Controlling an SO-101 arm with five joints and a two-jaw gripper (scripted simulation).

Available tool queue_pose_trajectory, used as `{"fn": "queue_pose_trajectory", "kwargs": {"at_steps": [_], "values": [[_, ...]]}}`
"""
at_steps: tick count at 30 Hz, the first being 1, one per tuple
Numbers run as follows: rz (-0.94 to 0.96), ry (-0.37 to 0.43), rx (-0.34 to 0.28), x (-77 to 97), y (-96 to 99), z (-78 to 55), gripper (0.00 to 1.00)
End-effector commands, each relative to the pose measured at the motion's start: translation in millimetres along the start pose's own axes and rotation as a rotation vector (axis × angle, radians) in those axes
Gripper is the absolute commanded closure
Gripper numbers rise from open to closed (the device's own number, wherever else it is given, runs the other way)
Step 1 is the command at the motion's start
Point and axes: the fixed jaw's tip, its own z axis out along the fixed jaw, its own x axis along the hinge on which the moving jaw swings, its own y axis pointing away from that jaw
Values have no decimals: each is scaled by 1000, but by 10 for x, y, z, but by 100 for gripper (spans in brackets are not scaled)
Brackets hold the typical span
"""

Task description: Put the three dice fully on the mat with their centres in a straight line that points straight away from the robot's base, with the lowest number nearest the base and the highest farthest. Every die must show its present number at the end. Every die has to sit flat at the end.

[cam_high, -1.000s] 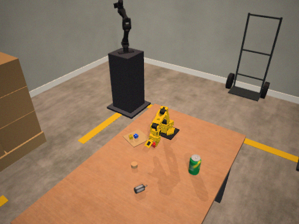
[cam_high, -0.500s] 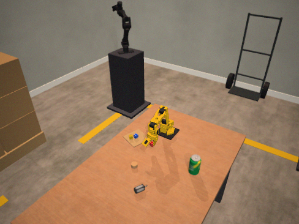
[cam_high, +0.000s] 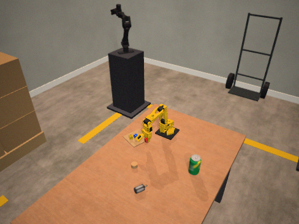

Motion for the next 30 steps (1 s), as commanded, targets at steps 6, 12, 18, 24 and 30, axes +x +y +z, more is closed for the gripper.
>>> {"fn": "queue_pose_trajectory", "kwargs": {"at_steps": [6, 12, 18, 24, 30], "values": [[150, -20, -13, -51, -274, -21, 100], [158, -20, -14, -51, -289, -21, 100], [182, -20, -14, -51, -334, -21, 100], [287, -19, -18, -40, -536, -19, 100], [387, -17, -22, -9, -720, -16, 100]]}}
